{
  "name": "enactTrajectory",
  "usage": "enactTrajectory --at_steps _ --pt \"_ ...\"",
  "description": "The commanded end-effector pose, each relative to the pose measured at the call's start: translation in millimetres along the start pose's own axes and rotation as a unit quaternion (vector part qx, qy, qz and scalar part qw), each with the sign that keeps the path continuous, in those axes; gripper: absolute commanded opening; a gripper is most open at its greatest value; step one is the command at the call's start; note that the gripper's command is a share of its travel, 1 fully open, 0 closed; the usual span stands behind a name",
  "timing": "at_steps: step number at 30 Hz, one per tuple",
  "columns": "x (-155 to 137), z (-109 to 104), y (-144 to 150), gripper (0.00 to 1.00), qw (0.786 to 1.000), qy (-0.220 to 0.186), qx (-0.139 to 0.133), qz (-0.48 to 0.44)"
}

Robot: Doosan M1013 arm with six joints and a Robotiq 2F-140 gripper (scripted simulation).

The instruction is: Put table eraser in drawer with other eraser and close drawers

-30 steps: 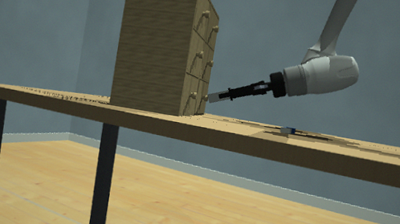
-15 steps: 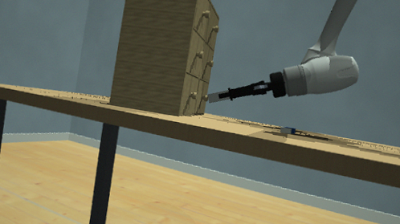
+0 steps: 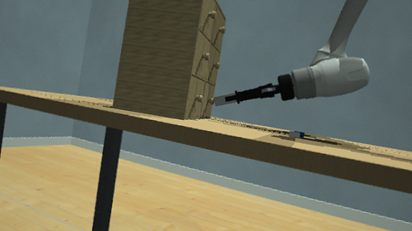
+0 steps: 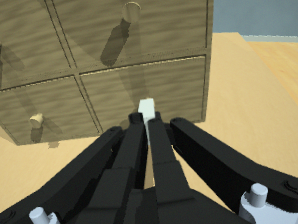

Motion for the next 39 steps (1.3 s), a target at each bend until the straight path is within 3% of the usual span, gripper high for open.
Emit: enactTrajectory --at_steps 1,25,36,39 --pt "0 0 0 0.00 1.000 0.000 0.000 0.000" --pt "0 -1 0 0.00 1.000 0.000 0.000 0.000" --pt "-14 -41 4 0.00 1.000 0.000 0.000 0.000" --pt "-15 -44 4 0.00 1.000 0.000 0.000 0.000"
Point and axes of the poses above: the point where the finger pads meet when closed, its own z axis out along the fingers, its own y axis across the jaws, x = y × z, the point moved 3 cm from there along -z, back along the fingers, and after that the axes turned 15 degrees about z, right-handed, at the moved point
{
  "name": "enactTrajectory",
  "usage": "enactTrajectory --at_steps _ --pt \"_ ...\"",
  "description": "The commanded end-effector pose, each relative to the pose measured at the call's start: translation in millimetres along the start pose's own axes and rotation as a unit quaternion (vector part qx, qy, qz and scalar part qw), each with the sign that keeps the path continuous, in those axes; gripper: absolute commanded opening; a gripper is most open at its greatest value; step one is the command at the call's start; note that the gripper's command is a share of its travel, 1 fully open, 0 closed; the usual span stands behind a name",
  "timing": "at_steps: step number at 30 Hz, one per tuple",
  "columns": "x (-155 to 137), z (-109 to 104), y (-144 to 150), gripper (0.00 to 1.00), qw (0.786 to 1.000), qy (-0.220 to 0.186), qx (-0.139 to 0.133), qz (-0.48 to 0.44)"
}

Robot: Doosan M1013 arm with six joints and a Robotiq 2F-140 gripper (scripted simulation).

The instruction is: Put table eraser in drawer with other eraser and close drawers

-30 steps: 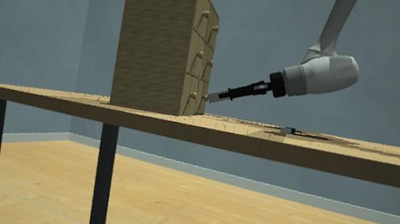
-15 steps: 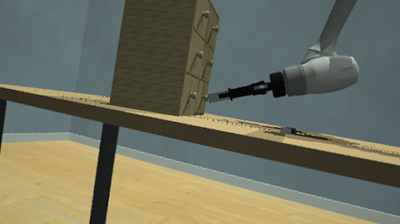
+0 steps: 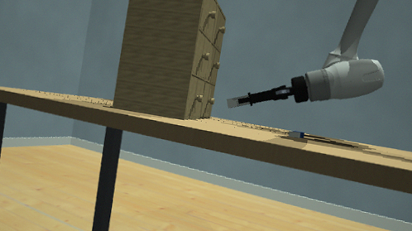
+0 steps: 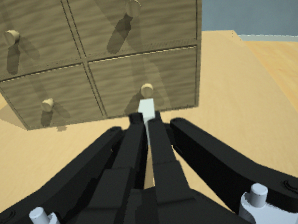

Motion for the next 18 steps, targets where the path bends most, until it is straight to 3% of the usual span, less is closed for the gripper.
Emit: enactTrajectory --at_steps 1,8,14,16,18 --pt "-3 -8 1 0.00 1.000 0.000 0.000 0.000" --pt "2 -16 0 0.00 1.000 0.000 0.000 0.000" --pt "40 -59 -10 0.00 1.000 0.000 0.000 0.000" --pt "40 -59 -10 0.00 1.000 0.000 0.000 0.000" --pt "52 -73 -14 0.00 1.000 0.000 0.000 0.000"
Point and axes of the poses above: the point where the finger pads meet when closed, its own z axis out along the fingers, its own y axis across the jaws, x = y × z, the point moved 3 cm from there along -z, back along the fingers, and after that the axes turned 15 degrees about z, right-handed, at the moved point
